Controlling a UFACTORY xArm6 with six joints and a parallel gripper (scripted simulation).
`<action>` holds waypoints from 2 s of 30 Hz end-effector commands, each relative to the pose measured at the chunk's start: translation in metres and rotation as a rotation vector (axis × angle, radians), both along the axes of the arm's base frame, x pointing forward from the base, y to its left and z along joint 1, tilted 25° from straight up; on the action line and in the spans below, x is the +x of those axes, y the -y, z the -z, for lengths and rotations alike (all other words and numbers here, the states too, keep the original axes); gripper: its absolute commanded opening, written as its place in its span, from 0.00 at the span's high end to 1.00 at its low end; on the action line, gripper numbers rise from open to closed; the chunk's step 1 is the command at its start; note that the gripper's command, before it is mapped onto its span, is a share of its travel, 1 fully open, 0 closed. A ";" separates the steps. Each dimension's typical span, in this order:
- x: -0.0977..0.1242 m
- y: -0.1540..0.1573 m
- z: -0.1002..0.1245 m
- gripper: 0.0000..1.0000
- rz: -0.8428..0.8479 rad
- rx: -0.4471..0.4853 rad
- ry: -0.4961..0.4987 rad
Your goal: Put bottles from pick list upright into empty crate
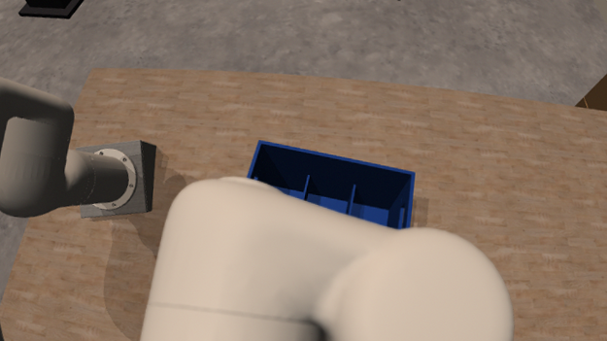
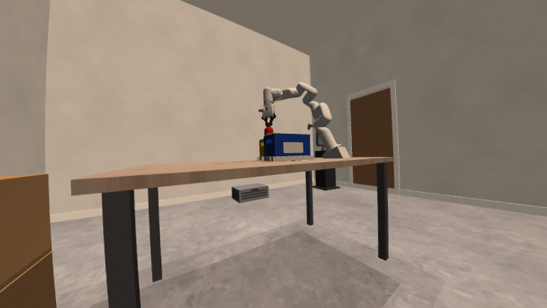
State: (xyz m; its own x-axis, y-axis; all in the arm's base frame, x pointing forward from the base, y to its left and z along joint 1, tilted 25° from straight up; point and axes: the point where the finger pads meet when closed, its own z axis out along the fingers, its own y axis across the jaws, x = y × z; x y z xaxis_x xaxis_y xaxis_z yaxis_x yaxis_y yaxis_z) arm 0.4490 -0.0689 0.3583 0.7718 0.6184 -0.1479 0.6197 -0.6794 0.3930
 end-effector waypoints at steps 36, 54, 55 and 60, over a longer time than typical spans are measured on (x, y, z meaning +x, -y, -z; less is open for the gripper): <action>-0.006 -0.018 -0.037 1.00 -0.001 0.000 0.004; -0.014 -0.045 -0.023 1.00 -0.001 0.001 0.004; -0.014 -0.047 -0.022 1.00 -0.001 0.001 0.004; -0.017 -0.056 -0.018 1.00 -0.001 0.001 0.004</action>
State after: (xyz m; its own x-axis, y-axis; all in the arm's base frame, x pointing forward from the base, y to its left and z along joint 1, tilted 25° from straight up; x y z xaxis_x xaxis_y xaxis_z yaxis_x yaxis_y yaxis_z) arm 0.4335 -0.0205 0.3780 0.7718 0.6183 -0.1483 0.6198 -0.6795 0.3927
